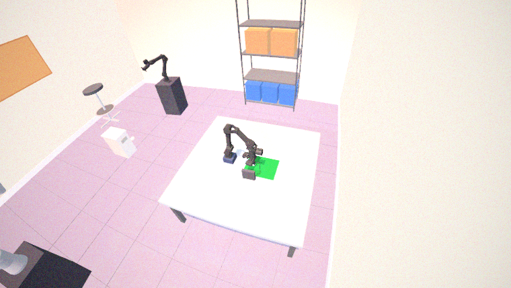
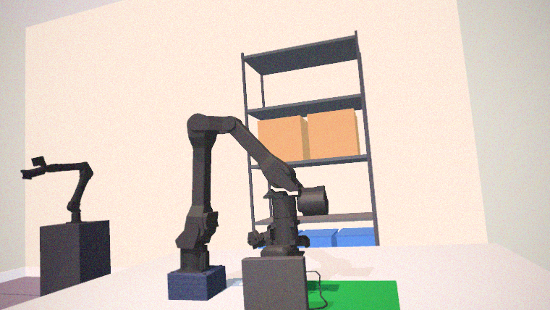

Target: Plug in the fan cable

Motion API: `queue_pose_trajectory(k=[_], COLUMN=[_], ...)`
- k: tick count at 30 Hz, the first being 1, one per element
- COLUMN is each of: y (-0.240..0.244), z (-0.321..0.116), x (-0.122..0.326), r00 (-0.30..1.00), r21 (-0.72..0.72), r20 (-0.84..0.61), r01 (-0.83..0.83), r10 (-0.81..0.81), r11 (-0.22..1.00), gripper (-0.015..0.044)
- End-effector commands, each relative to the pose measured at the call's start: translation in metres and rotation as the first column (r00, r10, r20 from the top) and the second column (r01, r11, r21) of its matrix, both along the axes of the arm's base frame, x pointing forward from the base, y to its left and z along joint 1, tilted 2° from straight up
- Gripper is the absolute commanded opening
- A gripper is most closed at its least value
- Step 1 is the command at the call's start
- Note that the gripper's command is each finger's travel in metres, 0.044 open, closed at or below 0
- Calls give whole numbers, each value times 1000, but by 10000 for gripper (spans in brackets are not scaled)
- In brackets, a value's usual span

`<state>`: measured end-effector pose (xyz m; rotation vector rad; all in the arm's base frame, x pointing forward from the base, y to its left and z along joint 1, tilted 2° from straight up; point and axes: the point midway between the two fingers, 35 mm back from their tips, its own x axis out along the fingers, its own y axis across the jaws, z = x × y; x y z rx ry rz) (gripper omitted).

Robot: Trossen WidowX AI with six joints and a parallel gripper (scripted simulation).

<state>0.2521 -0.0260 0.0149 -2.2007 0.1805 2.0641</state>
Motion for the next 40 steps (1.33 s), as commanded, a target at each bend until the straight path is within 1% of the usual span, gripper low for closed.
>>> queue_pose_trajectory(k=[1,4,14,17,21,30,32,36,40], y=[0,0,0,0,0,2,15,44,58], z=[-4,-6,-2,0,49,53,55,54,46], x=[1,1,0,0,-3,-5,-20,-68,-107], r00=[1000,1000,1000,1000,1000,1000,1000,1000,1000], r21=[1,1,0,0,1,2,3,5,7], r20=[0,0,0,0,1,1,-1,-5,-7], r01=[2,2,0,0,2,2,2,2,2], r10=[-2,-2,0,0,-2,-2,-2,-2,-2], r11=[1000,1000,1000,1000,1000,1000,1000,1000,1000], gripper=[0,0,260,260,260,260,260,260,260])
